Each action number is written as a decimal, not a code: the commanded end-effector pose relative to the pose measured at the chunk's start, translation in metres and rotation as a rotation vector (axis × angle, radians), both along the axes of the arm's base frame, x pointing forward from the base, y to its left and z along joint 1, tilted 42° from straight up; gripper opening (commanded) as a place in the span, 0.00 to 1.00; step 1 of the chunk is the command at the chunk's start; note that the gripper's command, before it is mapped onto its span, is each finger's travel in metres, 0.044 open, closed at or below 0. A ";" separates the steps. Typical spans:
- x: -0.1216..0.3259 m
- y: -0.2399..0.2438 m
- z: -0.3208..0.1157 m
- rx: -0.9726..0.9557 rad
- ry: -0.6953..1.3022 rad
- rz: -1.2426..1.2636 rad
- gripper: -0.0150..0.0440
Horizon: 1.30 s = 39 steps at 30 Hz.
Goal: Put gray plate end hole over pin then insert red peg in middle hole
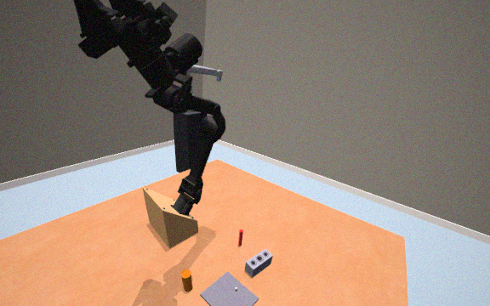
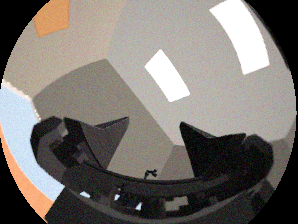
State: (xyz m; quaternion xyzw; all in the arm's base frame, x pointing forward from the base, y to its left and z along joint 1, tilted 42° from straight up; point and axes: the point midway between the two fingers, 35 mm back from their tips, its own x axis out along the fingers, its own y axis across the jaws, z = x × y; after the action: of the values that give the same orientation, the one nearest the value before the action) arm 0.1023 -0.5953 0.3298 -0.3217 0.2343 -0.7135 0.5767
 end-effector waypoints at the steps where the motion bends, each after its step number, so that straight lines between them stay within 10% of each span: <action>1: 0.000 0.000 0.000 0.000 0.000 0.000 0.98; 20: 0.222 0.117 -0.135 0.561 0.529 0.741 1.00; 39: 0.288 0.415 -0.228 1.059 0.997 1.722 1.00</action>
State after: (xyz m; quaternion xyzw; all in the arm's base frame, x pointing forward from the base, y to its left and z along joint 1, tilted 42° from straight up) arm 0.3957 -0.2258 0.1041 -0.3568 0.4281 0.2409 0.7946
